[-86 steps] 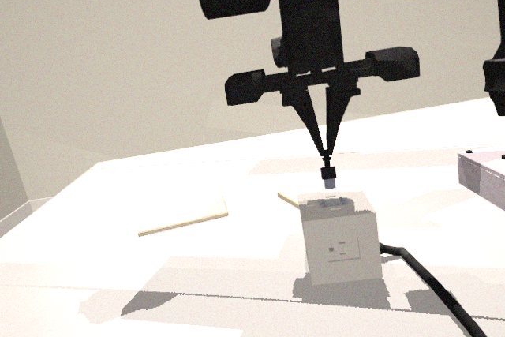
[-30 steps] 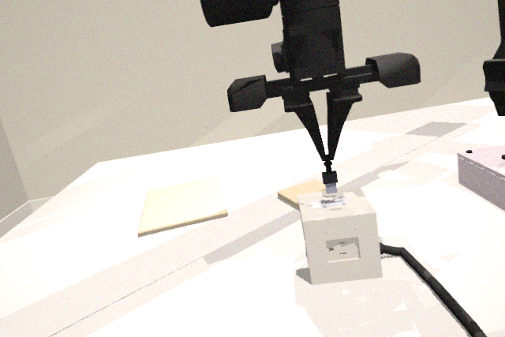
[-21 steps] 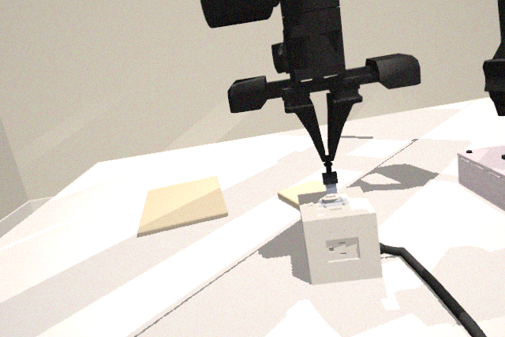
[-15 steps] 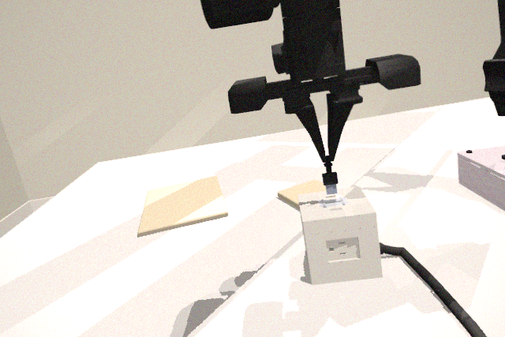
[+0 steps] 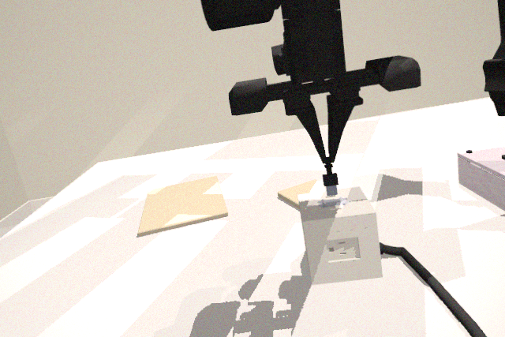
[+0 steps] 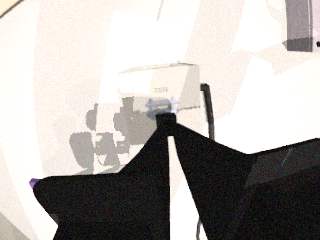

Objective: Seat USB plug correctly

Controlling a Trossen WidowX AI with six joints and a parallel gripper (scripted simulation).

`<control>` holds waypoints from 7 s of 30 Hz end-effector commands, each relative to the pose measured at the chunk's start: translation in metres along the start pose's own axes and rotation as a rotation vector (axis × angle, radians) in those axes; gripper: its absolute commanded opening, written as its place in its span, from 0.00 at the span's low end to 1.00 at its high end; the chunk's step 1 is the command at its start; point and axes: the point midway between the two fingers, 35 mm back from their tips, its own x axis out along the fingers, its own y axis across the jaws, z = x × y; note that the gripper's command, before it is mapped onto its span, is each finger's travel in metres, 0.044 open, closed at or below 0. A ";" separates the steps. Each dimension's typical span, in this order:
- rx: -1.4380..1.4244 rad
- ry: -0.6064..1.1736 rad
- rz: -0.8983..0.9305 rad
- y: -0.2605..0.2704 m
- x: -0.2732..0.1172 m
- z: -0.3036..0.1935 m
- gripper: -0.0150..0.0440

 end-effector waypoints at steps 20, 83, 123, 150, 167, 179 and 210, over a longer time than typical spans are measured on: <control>-0.011 -0.009 0.001 0.000 0.003 0.001 0.25; -0.011 -0.009 0.001 0.000 0.011 0.001 0.25; -0.011 -0.009 0.001 0.000 0.016 0.001 0.25; -0.011 -0.009 0.001 0.000 0.019 0.001 0.25; -0.011 -0.009 0.001 0.000 0.021 0.001 0.25; -0.011 -0.009 0.001 0.000 0.023 0.001 0.25; -0.011 -0.009 0.001 0.000 0.023 0.001 0.25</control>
